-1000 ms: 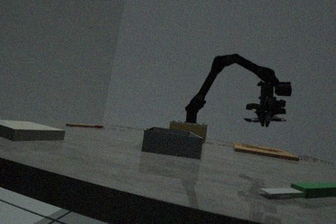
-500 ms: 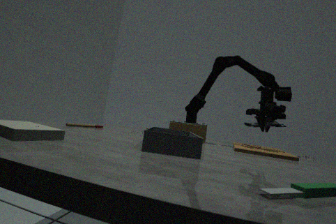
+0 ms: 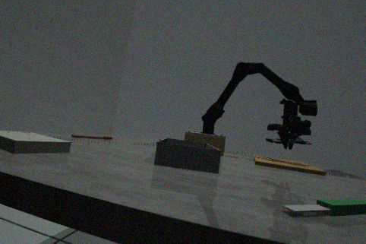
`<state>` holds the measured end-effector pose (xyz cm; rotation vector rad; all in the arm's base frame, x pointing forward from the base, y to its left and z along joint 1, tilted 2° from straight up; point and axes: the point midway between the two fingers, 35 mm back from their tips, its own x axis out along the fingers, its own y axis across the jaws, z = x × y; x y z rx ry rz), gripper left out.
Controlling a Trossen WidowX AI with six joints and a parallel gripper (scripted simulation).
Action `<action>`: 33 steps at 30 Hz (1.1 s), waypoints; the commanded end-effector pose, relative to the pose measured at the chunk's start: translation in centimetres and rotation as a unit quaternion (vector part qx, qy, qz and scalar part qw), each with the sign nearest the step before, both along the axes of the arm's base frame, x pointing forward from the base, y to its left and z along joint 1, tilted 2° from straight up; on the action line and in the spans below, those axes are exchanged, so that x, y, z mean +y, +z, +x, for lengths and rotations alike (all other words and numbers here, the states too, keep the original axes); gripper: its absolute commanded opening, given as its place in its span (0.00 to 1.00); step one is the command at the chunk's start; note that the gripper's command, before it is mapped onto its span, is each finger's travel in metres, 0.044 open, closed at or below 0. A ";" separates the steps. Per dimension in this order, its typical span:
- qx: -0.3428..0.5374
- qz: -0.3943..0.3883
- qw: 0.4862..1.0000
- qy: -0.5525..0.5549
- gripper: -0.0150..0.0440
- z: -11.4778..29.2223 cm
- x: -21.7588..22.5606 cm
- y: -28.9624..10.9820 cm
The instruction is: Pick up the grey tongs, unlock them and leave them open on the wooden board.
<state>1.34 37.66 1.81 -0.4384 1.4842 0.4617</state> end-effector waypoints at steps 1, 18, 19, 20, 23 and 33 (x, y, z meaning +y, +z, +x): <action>0.003 -0.005 1.000 0.002 0.00 -0.1 -0.2 -1.1; 0.003 -0.005 1.000 0.002 0.00 0.0 -0.4 -2.9; 0.000 -0.002 1.000 0.000 0.04 0.1 -0.3 -2.6; 0.000 -0.002 1.000 0.000 0.09 0.1 -0.3 -2.6; 0.000 -0.002 1.000 0.000 0.22 0.1 -0.3 -2.6; 0.000 -0.002 1.000 0.000 0.67 0.1 -0.3 -2.6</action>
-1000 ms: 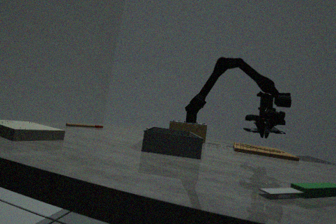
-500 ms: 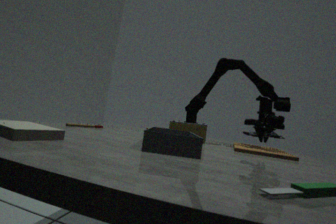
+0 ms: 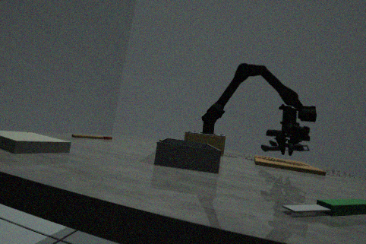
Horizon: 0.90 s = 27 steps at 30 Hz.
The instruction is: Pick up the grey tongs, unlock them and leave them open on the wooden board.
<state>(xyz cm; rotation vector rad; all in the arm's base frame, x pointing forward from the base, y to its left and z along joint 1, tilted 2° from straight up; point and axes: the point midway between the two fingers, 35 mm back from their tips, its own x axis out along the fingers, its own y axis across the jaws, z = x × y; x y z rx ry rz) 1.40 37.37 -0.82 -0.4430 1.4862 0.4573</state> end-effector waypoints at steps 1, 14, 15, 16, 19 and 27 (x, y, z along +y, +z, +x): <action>0.000 0.001 1.000 0.000 0.71 0.0 0.0 0.1; 0.000 0.000 1.000 0.000 1.00 1.0 -0.9 1.0; -0.001 0.000 1.000 0.000 1.00 1.6 -1.4 1.6; -0.001 -0.001 1.000 0.000 1.00 2.3 -2.2 2.3; -0.001 -0.003 1.000 0.001 1.00 4.9 -5.5 4.7; -0.002 -0.008 1.000 0.002 1.00 8.0 -12.7 8.1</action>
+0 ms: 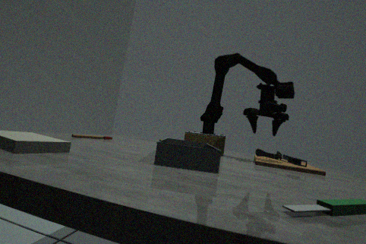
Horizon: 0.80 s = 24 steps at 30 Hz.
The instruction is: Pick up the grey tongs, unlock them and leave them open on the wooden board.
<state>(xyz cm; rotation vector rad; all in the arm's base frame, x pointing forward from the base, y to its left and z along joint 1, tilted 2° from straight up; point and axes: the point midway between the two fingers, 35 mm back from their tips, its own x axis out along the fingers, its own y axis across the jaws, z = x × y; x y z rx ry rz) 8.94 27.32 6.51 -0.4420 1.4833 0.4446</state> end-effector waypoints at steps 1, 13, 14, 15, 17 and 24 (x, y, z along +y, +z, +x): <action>0.001 -0.005 1.000 0.006 1.00 0.5 -2.7 0.8; 0.001 -0.003 1.000 0.002 1.00 0.2 -2.4 5.5; 0.001 -0.003 1.000 0.002 1.00 0.2 -2.4 5.7; 0.001 -0.003 1.000 0.002 1.00 0.2 -2.4 5.7; 0.001 -0.003 1.000 0.002 1.00 0.2 -2.4 5.7; 0.001 -0.003 1.000 0.002 1.00 0.2 -2.4 5.7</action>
